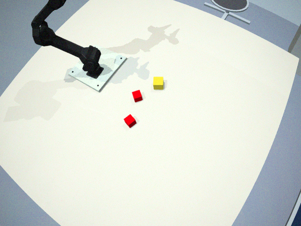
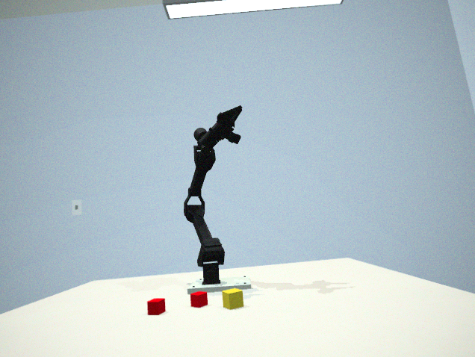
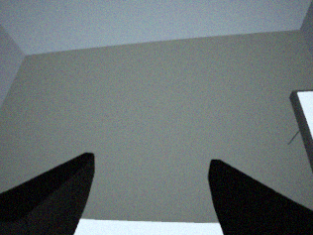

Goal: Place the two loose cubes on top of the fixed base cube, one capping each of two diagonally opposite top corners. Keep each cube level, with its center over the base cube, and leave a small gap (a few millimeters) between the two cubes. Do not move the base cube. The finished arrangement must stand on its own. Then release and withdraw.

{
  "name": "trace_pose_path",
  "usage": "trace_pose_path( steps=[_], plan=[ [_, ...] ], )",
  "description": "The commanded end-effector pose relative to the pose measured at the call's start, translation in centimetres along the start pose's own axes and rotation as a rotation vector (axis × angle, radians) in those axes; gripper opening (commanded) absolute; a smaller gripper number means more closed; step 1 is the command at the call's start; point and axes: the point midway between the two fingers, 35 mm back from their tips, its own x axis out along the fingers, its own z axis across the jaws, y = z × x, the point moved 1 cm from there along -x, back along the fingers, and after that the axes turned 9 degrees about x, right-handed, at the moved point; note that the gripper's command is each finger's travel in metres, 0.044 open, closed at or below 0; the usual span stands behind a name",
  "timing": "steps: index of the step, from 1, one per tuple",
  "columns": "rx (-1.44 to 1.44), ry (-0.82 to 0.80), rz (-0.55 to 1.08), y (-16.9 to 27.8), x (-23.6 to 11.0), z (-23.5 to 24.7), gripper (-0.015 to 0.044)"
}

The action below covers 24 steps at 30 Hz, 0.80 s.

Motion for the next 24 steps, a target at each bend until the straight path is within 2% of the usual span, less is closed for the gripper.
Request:
trace_pose_path(
  steps=[1,6,11,18,24],
  plan=[
    [0.223,-0.234,0.015,-0.7,0.7,7.5,0.0265],
    [0.468,-0.510,0.073,-1.7,-0.4,15.7,0.0265],
    [0.697,-0.788,0.172,-3.2,-3.3,23.1,0.0265],
    [0.981,-1.176,0.378,-5.8,-9.7,31.3,0.0265],
    [1.182,-1.505,0.611,-8.4,-16.6,35.7,0.0265]
  ],
)
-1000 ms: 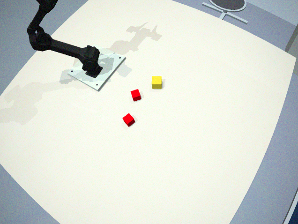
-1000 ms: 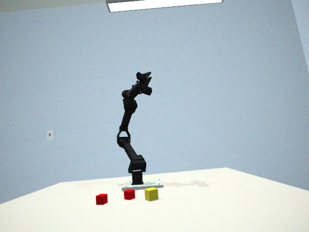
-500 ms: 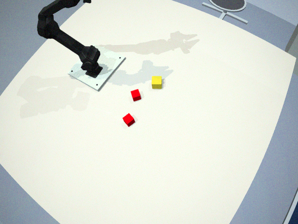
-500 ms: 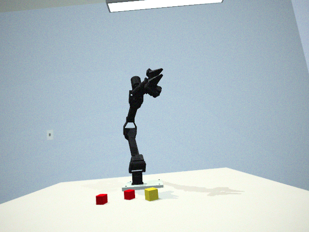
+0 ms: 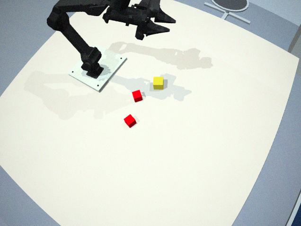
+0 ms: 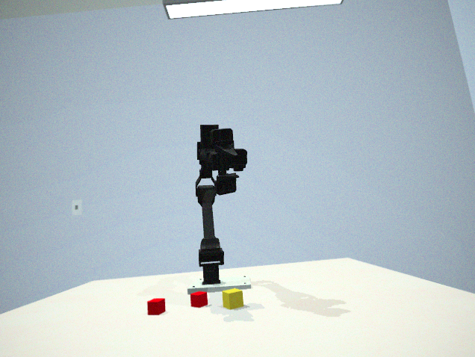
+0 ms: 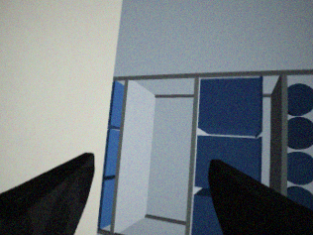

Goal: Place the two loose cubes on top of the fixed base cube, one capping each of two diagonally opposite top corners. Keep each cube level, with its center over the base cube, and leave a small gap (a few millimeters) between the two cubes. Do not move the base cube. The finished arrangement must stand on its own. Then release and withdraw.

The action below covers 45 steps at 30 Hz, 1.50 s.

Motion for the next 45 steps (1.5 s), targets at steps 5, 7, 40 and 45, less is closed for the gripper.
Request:
trace_pose_path(
  steps=[5,7,40,45],
  plan=[
    [0.387,-0.351,0.327,7.7,2.3,8.2,0.0265],
    [0.475,-0.429,0.414,9.2,2.2,10.1,0.0265],
    [0.892,-0.821,0.923,16.5,0.0,24.9,0.0265],
    [0.892,-0.821,0.923,16.8,0.4,25.7,0.0265]
  ],
)
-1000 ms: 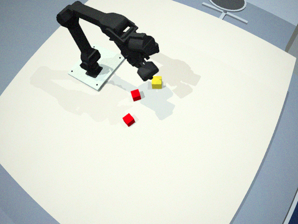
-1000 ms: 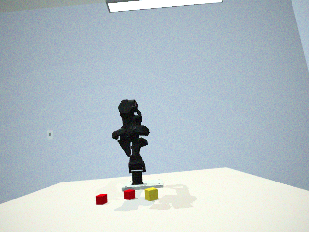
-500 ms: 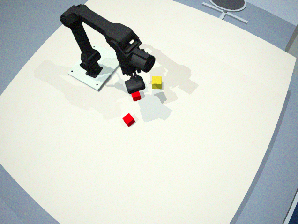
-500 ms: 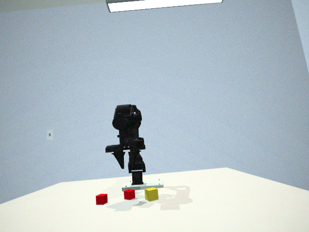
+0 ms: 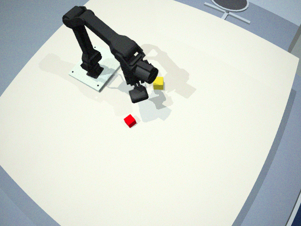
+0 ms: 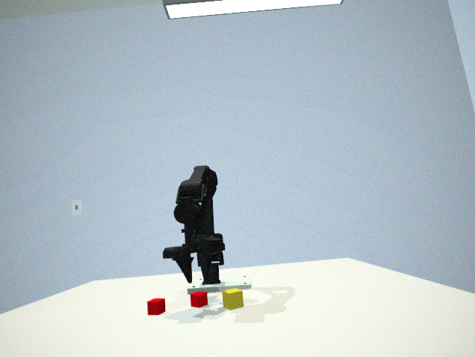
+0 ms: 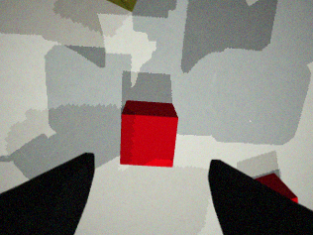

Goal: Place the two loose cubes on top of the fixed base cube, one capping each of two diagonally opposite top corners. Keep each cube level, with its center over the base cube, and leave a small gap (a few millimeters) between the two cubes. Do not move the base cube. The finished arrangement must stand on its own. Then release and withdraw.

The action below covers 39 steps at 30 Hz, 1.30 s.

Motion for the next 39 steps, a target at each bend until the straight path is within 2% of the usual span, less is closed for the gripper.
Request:
trace_pose_path(
  steps=[1,28,34,39],
  plan=[
    [0.006,-0.004,0.012,0.2,1.4,0.1,0.0265],
    [0.006,-0.004,0.012,0.3,4.9,0.1,0.0265],
    [0.006,-0.004,0.012,0.3,4.9,0.1,0.0107],
    [0.006,-0.004,0.012,0.3,4.7,0.1,0.0105]
  ],
)
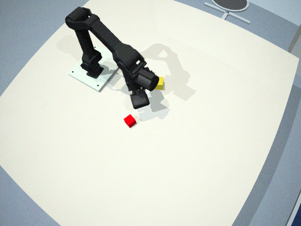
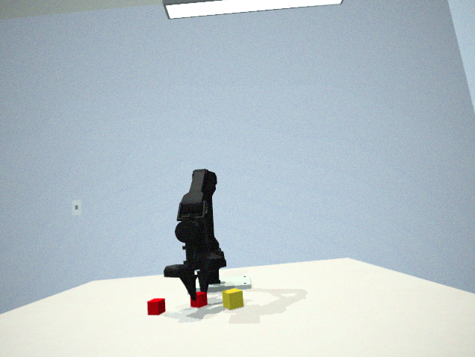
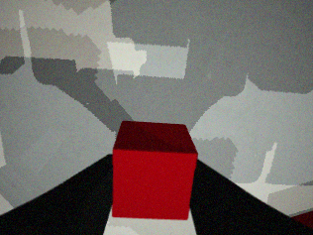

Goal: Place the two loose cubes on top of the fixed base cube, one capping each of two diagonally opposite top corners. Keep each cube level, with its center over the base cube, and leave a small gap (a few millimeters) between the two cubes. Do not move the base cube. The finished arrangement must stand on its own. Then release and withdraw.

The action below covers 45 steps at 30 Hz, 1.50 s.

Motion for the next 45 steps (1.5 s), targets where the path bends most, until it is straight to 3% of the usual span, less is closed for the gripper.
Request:
trace_pose_path(
  steps=[1,34,45],
  plan=[
    [0.006,0.000,0.007,0.1,-0.3,0.0,0.0105],
    [0.006,0.000,0.007,0.0,-10.6,-0.1,0.0105],
    [-0.075,0.000,0.006,-1.4,-10.2,0.3,0.0105]
  ],
)
